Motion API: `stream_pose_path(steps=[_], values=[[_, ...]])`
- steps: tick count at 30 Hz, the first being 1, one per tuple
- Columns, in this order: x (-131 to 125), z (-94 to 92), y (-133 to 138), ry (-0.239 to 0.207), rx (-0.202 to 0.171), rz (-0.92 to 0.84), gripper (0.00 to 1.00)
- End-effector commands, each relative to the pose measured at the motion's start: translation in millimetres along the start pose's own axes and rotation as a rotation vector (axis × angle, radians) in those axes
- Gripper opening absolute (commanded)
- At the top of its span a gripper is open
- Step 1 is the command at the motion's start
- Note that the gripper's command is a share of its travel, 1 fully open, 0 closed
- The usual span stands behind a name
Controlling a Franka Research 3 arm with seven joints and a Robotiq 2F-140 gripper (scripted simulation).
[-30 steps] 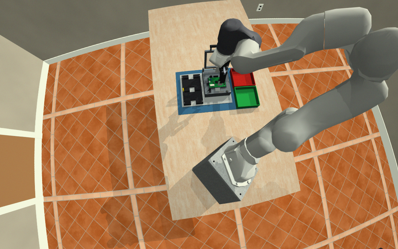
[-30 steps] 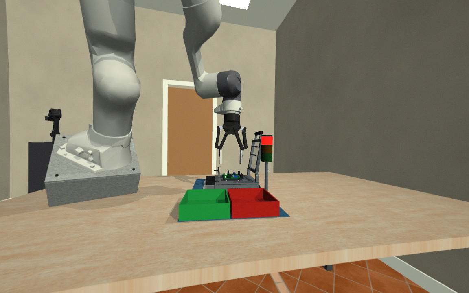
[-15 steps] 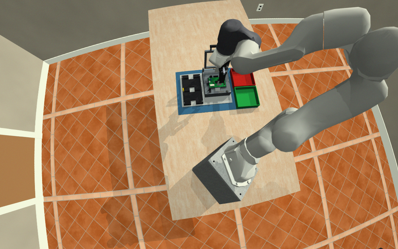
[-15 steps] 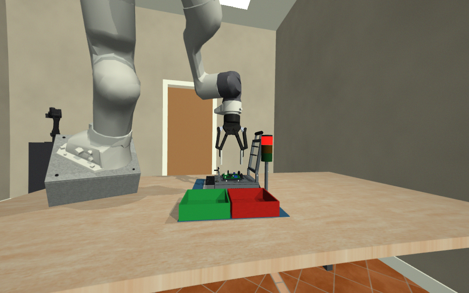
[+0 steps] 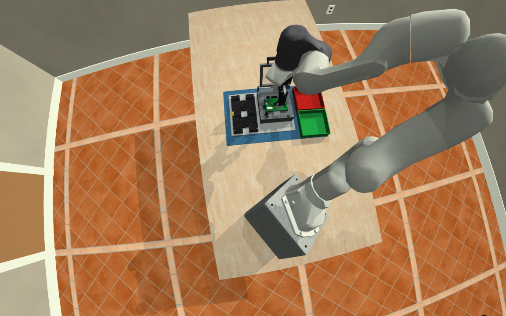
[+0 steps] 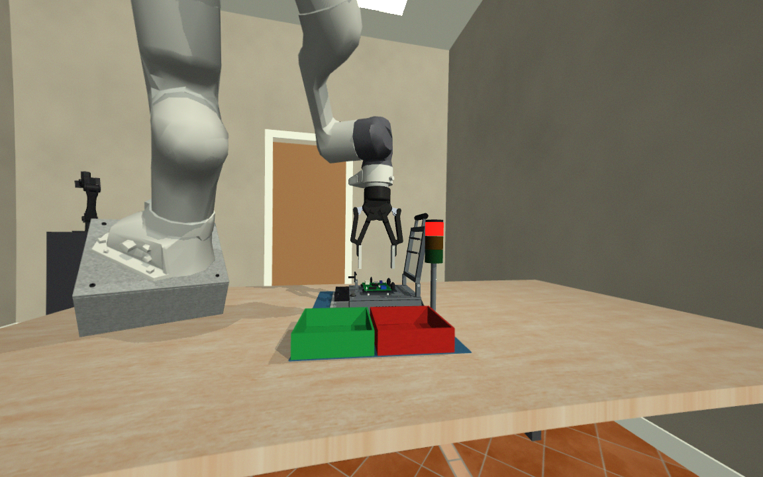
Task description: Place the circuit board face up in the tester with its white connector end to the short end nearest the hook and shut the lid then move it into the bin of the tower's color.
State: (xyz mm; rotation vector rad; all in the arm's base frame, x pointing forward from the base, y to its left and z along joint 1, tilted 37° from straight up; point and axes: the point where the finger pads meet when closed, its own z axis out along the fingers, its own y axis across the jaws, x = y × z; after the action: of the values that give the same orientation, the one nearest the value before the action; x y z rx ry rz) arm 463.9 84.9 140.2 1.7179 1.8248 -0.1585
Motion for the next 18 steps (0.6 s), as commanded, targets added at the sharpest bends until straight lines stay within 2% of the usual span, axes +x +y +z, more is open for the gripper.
stream_pose_path(steps=[1,12,18], values=[[-1,6.3,-1,0.000,0.001,0.006,0.58],[-1,43.7,-1,0.000,0.001,0.006,0.58],[-1,52.1,-1,0.000,0.001,0.006,0.58]])
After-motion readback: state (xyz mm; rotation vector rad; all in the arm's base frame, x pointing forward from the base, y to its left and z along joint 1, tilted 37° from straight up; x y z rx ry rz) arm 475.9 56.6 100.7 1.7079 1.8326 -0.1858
